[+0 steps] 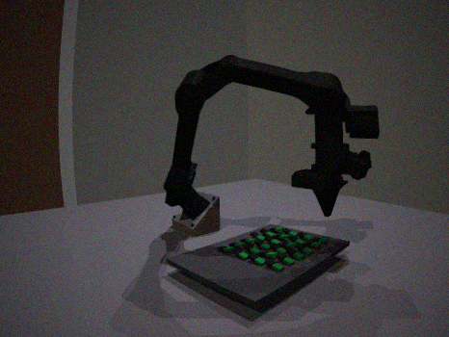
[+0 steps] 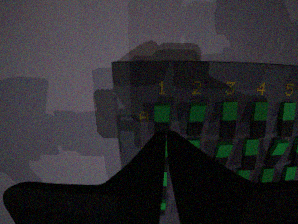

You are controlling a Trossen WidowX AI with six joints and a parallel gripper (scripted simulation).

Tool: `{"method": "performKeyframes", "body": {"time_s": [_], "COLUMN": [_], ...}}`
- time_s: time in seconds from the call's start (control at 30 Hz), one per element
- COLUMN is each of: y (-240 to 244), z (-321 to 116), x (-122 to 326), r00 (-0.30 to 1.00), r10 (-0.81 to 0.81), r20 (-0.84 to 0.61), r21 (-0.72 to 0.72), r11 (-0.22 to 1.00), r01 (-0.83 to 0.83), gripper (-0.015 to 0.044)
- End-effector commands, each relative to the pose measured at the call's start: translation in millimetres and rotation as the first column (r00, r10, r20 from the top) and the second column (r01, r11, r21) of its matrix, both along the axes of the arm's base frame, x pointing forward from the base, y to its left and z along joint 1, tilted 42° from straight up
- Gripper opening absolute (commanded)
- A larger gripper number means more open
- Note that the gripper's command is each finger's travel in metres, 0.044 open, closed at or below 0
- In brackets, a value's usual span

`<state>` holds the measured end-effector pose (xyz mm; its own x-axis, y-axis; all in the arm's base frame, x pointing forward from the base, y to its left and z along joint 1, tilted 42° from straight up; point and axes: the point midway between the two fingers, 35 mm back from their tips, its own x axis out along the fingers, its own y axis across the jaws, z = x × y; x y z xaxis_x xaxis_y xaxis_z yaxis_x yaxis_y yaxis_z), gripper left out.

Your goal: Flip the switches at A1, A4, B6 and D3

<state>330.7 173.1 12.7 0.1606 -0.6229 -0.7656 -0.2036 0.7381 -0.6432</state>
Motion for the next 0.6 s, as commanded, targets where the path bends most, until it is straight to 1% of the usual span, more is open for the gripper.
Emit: {"method": "performKeyframes", "body": {"time_s": [0.0,0.57], "y": [-14.5,-25.1], "z": [-16.4,-28.9], "x": [1.8,4.5], "r00": [1.000,1.000], "r10": [-0.010,-0.010], "r20": [-0.023,-0.023], "r21": [-0.020,-0.021], "r11": [1.000,1.000], "r01": [0.010,0.010], "gripper": [0.0000,0.0000]}}
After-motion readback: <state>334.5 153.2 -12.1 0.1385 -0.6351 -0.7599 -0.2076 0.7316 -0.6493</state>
